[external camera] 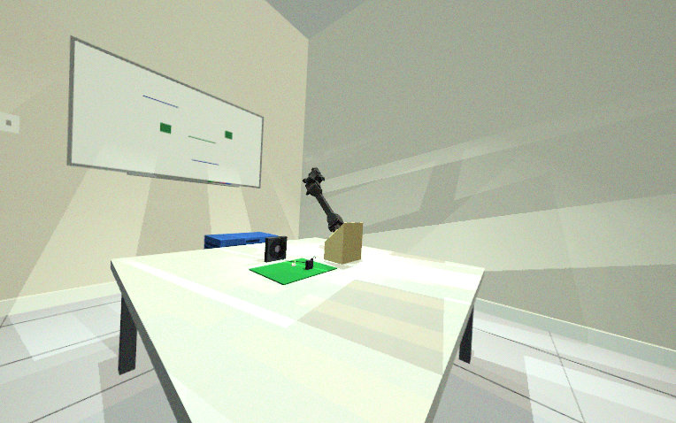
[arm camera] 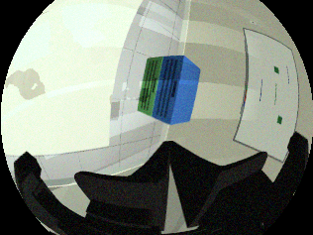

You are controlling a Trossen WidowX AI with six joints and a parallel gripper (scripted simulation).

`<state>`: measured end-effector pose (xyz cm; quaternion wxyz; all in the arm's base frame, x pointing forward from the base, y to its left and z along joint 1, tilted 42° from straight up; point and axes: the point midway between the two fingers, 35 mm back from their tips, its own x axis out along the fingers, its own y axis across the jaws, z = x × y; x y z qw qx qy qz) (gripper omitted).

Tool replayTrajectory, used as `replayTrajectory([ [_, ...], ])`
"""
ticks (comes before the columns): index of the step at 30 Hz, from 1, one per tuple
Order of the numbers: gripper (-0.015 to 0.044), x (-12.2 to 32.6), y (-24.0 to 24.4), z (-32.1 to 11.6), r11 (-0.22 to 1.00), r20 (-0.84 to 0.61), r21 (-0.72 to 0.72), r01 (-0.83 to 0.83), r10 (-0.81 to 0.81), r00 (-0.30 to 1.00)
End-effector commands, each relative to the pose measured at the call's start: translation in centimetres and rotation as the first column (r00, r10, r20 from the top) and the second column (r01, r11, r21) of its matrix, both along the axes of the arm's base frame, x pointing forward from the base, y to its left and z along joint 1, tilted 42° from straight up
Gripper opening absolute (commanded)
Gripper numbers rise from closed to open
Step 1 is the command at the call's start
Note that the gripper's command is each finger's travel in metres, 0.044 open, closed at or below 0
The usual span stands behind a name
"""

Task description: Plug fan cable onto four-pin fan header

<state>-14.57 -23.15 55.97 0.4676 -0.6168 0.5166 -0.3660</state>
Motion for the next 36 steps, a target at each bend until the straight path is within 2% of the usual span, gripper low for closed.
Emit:
replayTrajectory([
  [1,0.0026,0.0,0.0,0.0,1.000,0.000,0.000,0.000,0.000,1.000],
  [7,0.0184,0.3,-1.2,-0.6,0.999,0.056,0.021,-0.024,0.022,0.998],
  [17,0.0440,4.2,-8.0,-4.3,0.971,0.354,0.165,-0.175,0.108,0.929],
  [27,0.0440,13.6,-14.7,-10.2,0.850,0.614,0.374,-0.372,0.073,0.786],
  [36,0.0440,25.8,-16.8,-16.7,0.650,0.702,0.572,-0.501,-0.072,0.708],
])
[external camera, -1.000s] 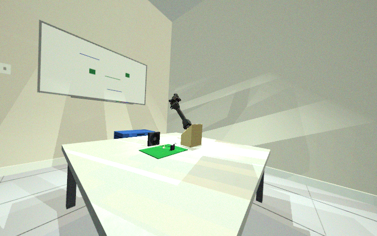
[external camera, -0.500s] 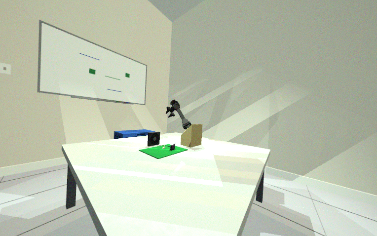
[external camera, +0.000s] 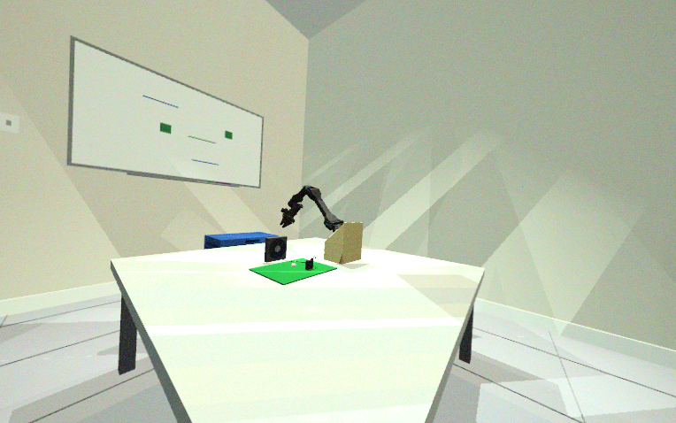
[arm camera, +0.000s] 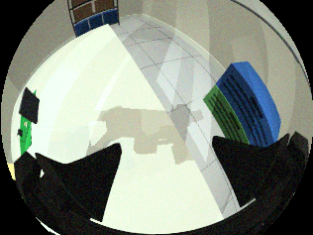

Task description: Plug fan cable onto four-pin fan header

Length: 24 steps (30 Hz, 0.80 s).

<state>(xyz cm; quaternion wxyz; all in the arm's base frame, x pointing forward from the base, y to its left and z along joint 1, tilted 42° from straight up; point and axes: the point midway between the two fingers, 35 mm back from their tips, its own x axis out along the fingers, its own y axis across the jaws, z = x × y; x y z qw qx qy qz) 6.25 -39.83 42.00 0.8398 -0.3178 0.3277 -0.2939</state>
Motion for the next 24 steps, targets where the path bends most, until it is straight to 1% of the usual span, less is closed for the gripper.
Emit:
replayTrajectory([
  [1,0.0440,6.4,0.0,-3.5,0.985,0.035,0.166,-0.046,0.041,0.999],
  [6,0.0440,13.3,1.4,-7.2,0.942,0.042,0.325,-0.083,0.074,0.996],
  [12,0.0440,21.0,5.3,-11.3,0.866,0.023,0.488,-0.104,0.107,0.994],
  [18,0.0440,27.4,10.9,-15.4,0.788,-0.033,0.609,-0.089,0.138,0.990],
  [24,0.0440,32.3,18.0,-19.3,0.727,-0.115,0.685,-0.044,0.168,0.979],
])
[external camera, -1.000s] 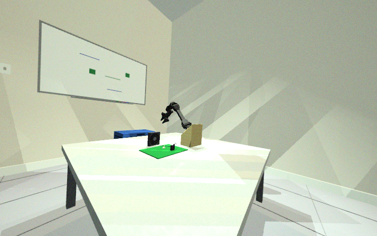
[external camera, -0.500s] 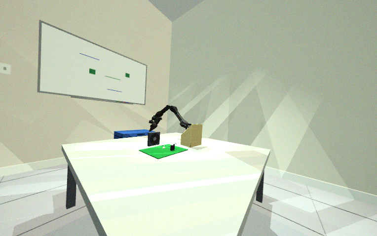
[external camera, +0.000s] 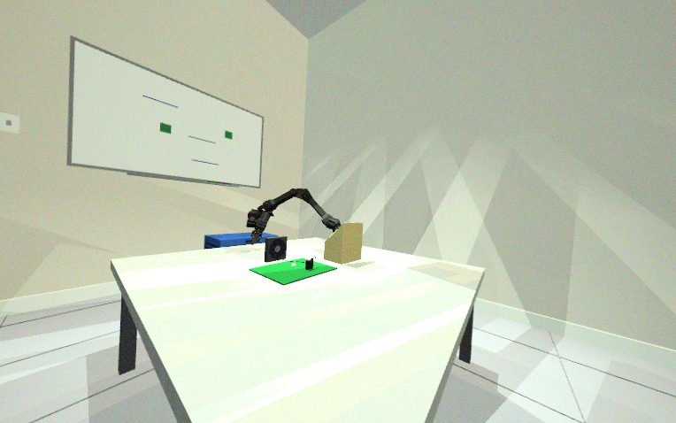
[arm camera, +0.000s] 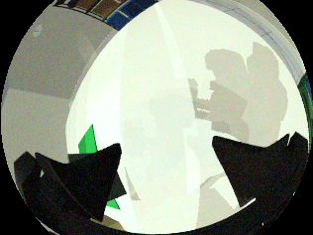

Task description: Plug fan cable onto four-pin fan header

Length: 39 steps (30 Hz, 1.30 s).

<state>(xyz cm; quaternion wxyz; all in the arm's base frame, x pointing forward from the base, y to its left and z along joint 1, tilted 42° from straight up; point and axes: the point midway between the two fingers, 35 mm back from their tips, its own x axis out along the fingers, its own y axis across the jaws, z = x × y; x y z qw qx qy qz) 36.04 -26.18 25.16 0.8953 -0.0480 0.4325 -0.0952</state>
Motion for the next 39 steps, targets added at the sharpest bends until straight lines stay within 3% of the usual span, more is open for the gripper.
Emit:
replayTrajectory([
  [1,0.0440,3.1,5.6,-3.1,0.998,-0.083,0.061,-0.013,0.018,0.996],
  [12,0.0440,6.6,21.0,-9.6,0.995,-0.266,0.088,-0.038,0.060,0.962],
  [14,0.0440,6.1,23.8,-9.3,0.996,-0.274,0.054,-0.066,0.079,0.959],
  [24,0.0440,0.4,34.0,-18.2,0.990,-0.530,-0.134,-0.038,-0.039,0.847],
  [32,0.0440,-7.3,39.9,-23.2,0.876,-0.536,-0.465,-0.127,-0.165,0.828],
  [39,0.0440,-7.7,40.2,-23.4,0.864,-0.529,-0.485,-0.134,-0.168,0.832],
])
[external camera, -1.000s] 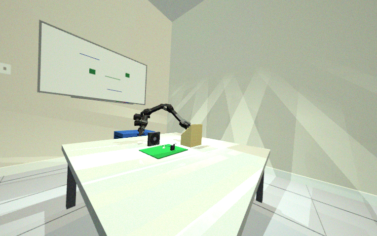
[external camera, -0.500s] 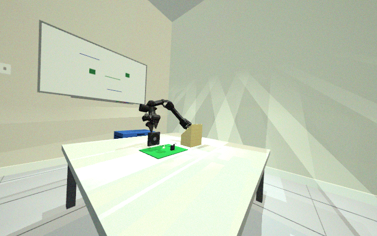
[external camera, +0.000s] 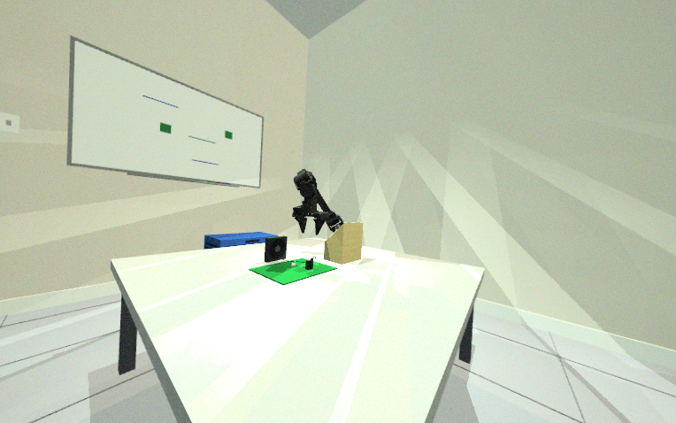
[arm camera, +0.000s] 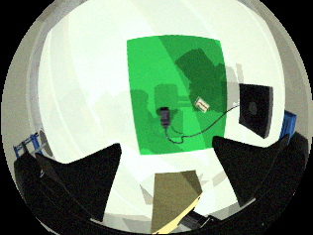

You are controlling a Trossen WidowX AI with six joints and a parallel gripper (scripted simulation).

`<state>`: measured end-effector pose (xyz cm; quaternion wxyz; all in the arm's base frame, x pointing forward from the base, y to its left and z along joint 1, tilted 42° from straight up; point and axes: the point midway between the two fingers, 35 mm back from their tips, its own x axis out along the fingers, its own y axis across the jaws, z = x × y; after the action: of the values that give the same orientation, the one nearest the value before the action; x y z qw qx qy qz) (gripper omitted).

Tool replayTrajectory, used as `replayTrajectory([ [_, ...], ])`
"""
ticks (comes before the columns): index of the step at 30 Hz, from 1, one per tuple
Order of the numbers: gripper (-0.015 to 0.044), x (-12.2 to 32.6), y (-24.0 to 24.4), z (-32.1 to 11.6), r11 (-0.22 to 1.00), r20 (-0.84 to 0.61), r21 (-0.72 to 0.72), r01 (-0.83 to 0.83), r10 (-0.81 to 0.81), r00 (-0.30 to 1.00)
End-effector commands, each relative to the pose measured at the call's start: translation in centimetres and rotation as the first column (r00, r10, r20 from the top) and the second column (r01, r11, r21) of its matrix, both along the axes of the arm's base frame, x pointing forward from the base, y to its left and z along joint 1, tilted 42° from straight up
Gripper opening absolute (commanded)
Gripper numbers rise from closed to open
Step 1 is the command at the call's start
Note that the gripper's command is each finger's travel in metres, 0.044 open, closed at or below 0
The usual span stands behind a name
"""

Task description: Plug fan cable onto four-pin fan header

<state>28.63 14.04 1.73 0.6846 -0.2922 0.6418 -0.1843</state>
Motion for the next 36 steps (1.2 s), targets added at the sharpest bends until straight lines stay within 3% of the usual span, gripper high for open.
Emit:
replayTrajectory([
  [1,0.0440,-0.3,-0.1,0.1,1.000,0.016,-0.028,-0.002,0.002,1.000],
  [11,0.0440,0.9,-6.5,-7.3,1.000,0.017,-0.031,-0.002,0.002,1.000],
  [36,0.0440,1.3,-8.3,-9.3,1.000,0.018,-0.031,-0.002,0.003,1.000],
])
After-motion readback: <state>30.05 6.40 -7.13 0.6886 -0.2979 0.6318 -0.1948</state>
